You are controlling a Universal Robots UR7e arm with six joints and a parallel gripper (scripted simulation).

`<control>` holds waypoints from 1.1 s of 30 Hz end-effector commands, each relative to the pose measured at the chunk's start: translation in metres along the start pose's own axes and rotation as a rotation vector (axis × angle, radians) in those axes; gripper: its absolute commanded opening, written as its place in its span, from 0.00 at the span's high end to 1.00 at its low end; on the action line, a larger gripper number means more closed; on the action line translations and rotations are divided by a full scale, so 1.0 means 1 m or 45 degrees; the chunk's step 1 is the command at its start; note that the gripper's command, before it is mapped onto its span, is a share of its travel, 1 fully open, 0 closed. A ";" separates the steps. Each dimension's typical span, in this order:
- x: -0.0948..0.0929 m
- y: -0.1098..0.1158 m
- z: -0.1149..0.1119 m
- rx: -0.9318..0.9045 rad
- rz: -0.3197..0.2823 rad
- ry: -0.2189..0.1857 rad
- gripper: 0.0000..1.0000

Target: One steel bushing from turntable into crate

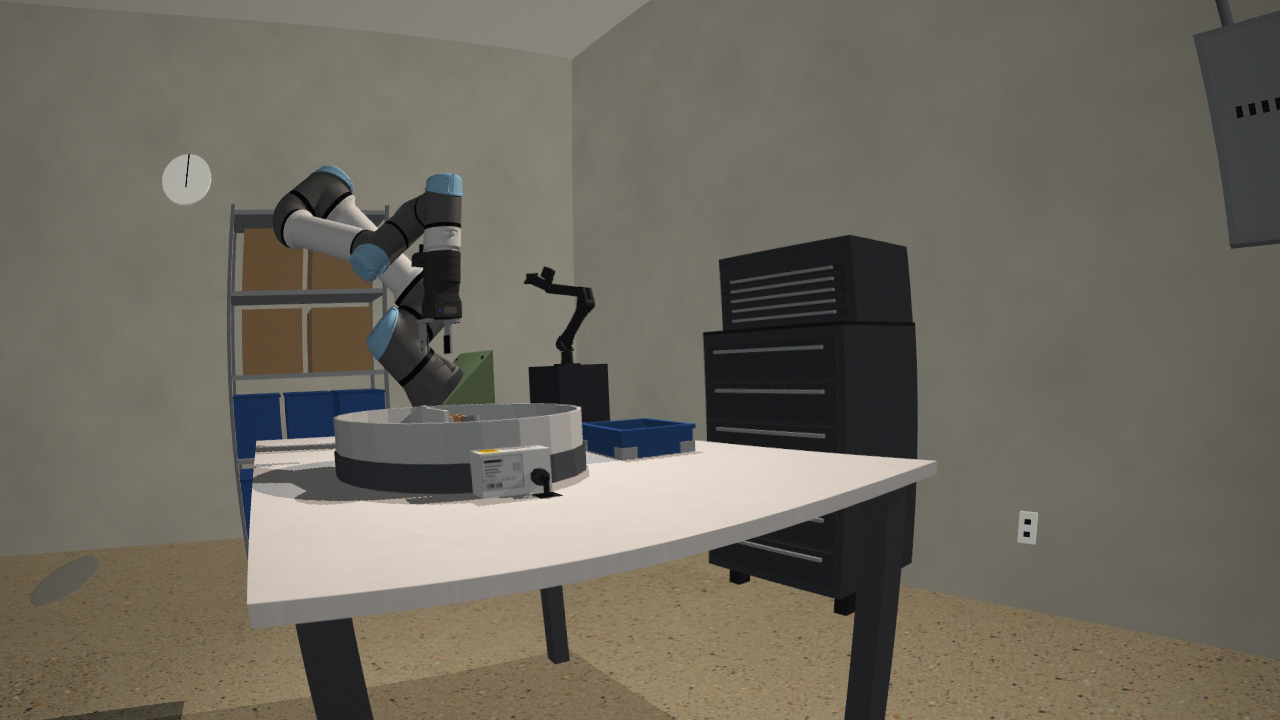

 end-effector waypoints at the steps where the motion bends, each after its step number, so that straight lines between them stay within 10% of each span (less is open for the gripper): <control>1: 0.000 0.000 0.000 -0.001 -0.001 0.000 0.00; 22: 0.000 0.000 0.000 -0.001 -0.001 0.000 0.00; 23: -0.006 0.008 0.004 -0.001 -0.001 0.000 0.73; 33: -0.033 0.038 0.020 0.000 -0.001 0.000 0.73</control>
Point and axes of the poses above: the point where the finger pads meet when closed, its own x axis back along the fingers, its own z axis across the jaws, y = z × x, the point moved 7 cm from there along x, back along the fingers, and after that the axes turned 4 degrees about -x, right-handed, at the moved point
